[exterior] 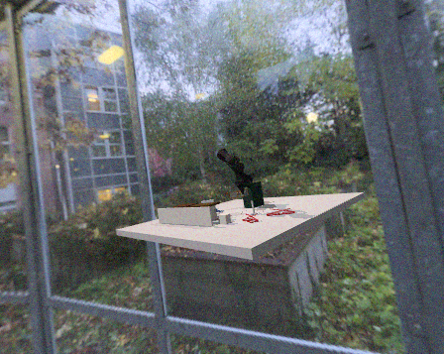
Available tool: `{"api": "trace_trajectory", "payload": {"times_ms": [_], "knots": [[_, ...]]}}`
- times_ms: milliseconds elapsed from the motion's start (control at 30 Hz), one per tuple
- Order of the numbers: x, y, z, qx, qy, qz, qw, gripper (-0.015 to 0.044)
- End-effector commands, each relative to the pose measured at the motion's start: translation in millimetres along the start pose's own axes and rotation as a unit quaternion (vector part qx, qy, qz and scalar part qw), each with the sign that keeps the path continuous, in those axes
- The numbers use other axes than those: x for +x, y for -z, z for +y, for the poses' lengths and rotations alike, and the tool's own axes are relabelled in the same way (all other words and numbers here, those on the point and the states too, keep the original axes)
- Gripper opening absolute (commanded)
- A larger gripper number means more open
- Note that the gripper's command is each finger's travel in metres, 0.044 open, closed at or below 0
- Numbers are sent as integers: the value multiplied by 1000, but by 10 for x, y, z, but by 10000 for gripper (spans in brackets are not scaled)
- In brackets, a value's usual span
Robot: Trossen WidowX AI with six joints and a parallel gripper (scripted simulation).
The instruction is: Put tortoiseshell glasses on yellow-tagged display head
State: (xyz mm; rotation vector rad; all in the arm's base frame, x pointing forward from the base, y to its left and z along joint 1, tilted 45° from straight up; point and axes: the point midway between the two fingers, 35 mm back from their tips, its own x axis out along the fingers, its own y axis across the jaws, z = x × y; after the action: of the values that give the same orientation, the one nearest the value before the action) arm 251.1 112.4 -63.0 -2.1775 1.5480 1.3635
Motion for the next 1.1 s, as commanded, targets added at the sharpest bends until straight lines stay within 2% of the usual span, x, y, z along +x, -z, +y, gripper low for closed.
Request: {"api": "trace_trajectory", "payload": {"times_ms": [0,600,1067], "knots": [[8,130,71,-44,-2,3,999,0],[58,726,491,-268,-9,7,963,0],[154,747,493,-276,-9,7,961,0]]}}
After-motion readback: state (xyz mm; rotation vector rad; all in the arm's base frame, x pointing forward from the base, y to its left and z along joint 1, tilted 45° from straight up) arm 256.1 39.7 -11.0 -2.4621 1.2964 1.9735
